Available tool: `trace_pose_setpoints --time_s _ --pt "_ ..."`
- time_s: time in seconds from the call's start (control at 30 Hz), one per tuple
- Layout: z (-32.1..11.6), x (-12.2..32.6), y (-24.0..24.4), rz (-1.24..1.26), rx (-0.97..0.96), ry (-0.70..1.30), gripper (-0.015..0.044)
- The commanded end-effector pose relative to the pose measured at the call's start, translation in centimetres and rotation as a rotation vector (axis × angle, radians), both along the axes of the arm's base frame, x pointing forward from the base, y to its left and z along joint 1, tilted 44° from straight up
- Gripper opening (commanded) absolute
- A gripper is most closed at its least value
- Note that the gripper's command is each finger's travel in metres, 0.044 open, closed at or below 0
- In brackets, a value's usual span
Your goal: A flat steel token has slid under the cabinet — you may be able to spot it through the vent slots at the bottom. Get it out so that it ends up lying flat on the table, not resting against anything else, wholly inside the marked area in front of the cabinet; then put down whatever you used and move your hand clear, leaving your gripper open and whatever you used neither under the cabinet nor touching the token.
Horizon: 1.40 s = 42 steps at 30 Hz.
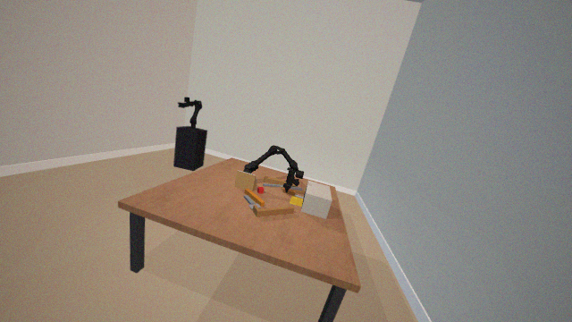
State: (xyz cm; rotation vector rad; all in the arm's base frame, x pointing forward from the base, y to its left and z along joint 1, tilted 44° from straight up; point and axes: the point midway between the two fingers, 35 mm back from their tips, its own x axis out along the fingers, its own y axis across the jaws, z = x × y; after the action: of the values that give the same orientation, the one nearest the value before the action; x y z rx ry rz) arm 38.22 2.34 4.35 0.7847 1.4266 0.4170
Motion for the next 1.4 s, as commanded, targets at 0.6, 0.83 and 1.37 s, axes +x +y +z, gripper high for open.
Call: trace_pose_setpoints --time_s 0.6,0.83,1.37 --pt "0.1 2.1 -0.5 0.0 -0.001 -0.007 0.0" --pt "0.0 2.7 -0.6 0.0 -0.001 -0.007 0.0" --pt "-0.8 3.3 -1.3 0.0 -0.002 -0.008 0.0"
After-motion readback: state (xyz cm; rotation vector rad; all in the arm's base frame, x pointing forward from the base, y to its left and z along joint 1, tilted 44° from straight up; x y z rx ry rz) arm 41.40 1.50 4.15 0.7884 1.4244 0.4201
